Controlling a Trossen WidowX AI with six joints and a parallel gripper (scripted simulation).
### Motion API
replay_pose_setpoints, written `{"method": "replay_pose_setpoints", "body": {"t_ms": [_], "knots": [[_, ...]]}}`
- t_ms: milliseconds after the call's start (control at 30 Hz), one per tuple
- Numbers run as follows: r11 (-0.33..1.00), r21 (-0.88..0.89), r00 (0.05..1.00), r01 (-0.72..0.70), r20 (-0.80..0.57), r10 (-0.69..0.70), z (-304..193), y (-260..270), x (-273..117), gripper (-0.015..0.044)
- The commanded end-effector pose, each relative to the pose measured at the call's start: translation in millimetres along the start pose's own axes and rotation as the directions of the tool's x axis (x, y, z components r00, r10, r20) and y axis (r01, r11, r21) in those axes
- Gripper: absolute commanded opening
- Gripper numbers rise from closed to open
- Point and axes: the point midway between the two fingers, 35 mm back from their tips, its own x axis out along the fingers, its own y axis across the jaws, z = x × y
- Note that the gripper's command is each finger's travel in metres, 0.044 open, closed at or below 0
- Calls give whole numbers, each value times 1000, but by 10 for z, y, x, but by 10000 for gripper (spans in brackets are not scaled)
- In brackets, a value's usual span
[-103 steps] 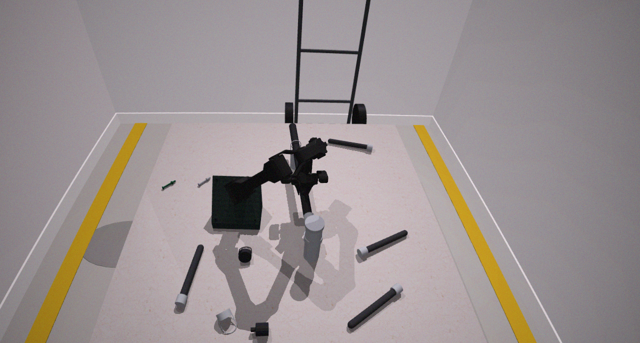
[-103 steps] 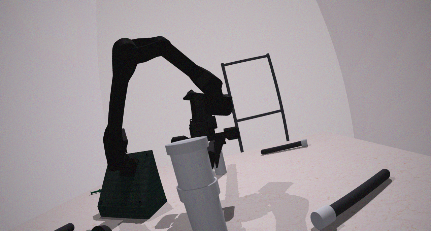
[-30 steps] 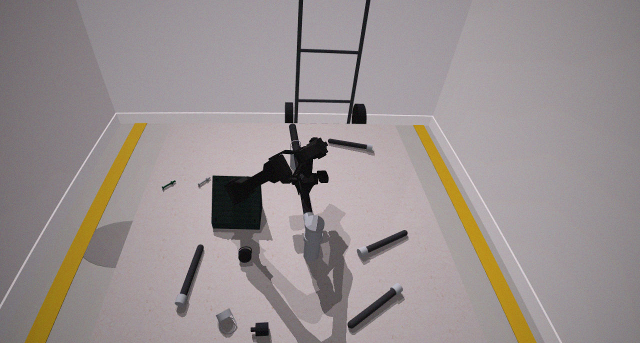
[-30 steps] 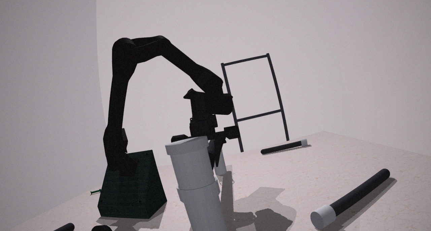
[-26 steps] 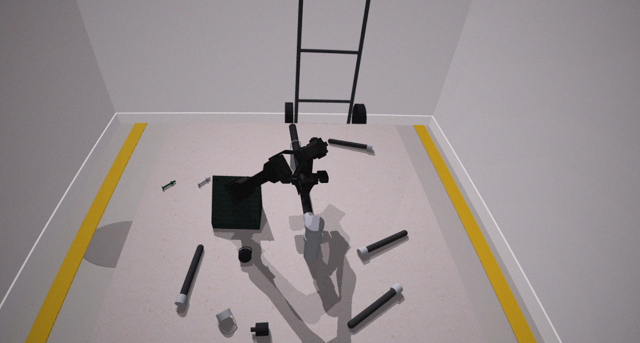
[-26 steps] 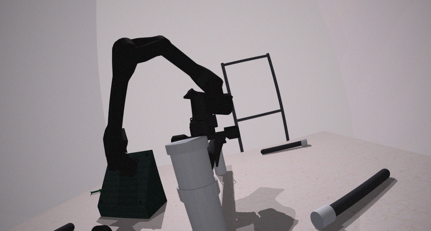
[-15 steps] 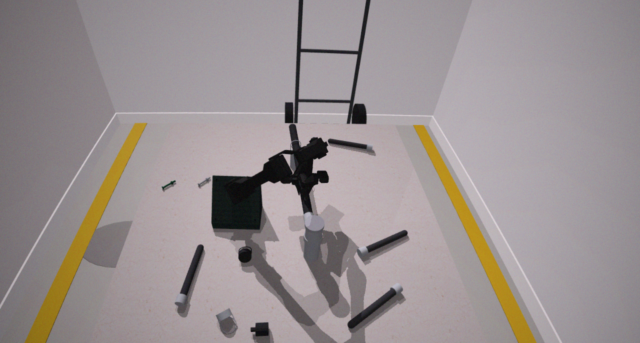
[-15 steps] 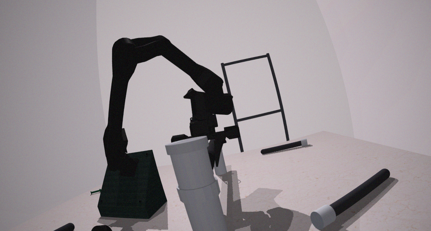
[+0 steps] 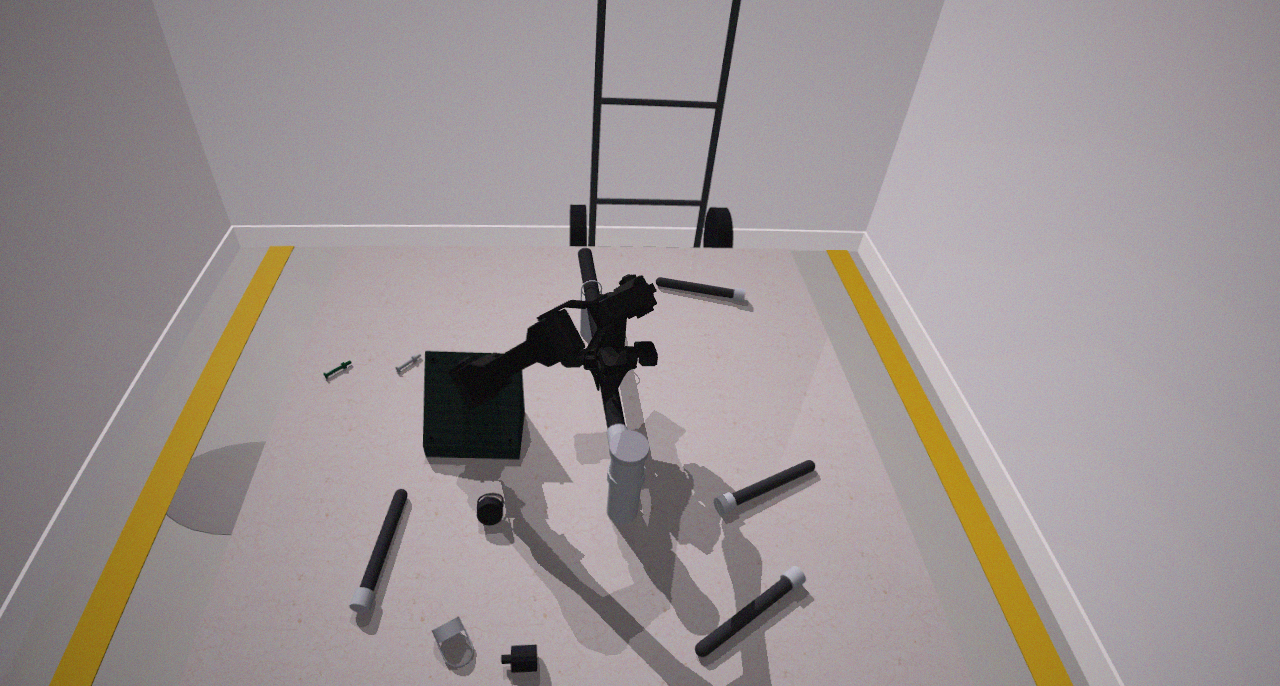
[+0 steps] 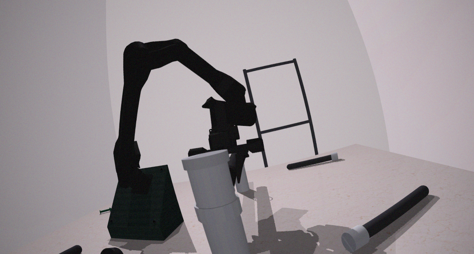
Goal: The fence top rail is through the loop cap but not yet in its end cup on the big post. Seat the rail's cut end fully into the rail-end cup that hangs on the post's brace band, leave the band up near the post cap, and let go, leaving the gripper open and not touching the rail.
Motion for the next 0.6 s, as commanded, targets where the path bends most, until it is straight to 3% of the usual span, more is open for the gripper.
{"method": "replay_pose_setpoints", "body": {"t_ms": [0, 567], "knots": [[1000, 0, 1000, -12, 8, 12, 20, 16, -25, 0], [1000, 0, 1000, 1, 1, -1, 7, 3, -5, 0]]}}
